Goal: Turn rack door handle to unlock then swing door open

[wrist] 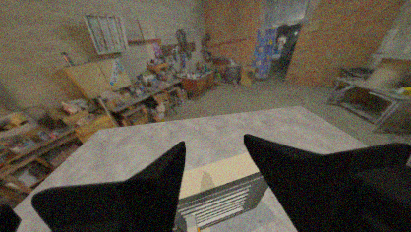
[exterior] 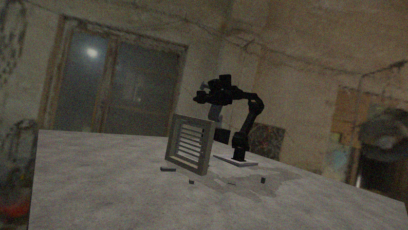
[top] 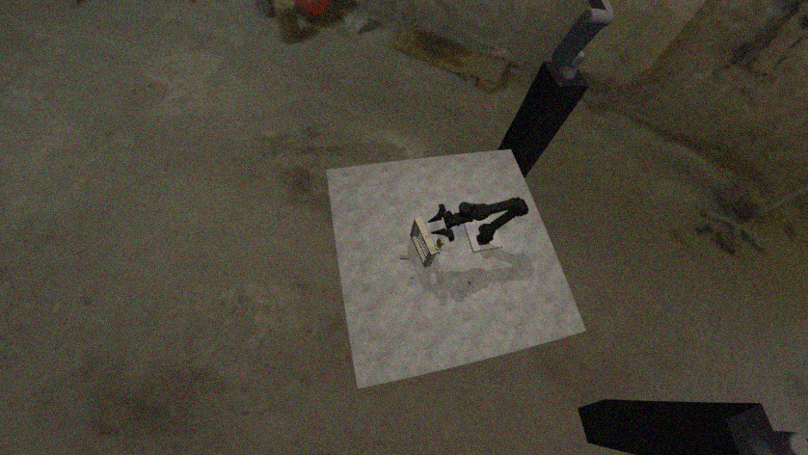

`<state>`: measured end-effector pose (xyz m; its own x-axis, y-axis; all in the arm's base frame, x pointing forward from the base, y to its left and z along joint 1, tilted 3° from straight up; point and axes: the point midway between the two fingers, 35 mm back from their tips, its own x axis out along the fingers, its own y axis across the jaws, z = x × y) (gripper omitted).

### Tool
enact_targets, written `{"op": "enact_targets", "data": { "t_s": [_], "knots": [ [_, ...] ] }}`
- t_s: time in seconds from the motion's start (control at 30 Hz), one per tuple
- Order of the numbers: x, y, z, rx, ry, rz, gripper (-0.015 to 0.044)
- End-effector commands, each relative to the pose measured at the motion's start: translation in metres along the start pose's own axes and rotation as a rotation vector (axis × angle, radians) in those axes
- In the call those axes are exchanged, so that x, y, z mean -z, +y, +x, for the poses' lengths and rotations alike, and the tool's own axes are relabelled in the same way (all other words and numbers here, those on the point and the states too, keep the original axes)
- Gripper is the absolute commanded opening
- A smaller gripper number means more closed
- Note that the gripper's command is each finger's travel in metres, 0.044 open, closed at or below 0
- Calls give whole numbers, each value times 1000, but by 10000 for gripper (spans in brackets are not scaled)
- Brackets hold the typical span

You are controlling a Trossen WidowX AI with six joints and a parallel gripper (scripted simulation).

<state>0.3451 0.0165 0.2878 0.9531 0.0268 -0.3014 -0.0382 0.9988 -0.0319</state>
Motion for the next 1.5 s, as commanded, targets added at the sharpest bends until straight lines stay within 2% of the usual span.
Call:
{"op": "enact_targets", "data": {
  "t_s": [0.0, 0.7, 1.47],
  "knots": [
    [3, 3, 6, -3, 76, 2, 291],
    [31, 24, 13, -35, 529, -38, 291],
    [52, 40, -18, -41, 1019, -132, 291]
  ]
}}
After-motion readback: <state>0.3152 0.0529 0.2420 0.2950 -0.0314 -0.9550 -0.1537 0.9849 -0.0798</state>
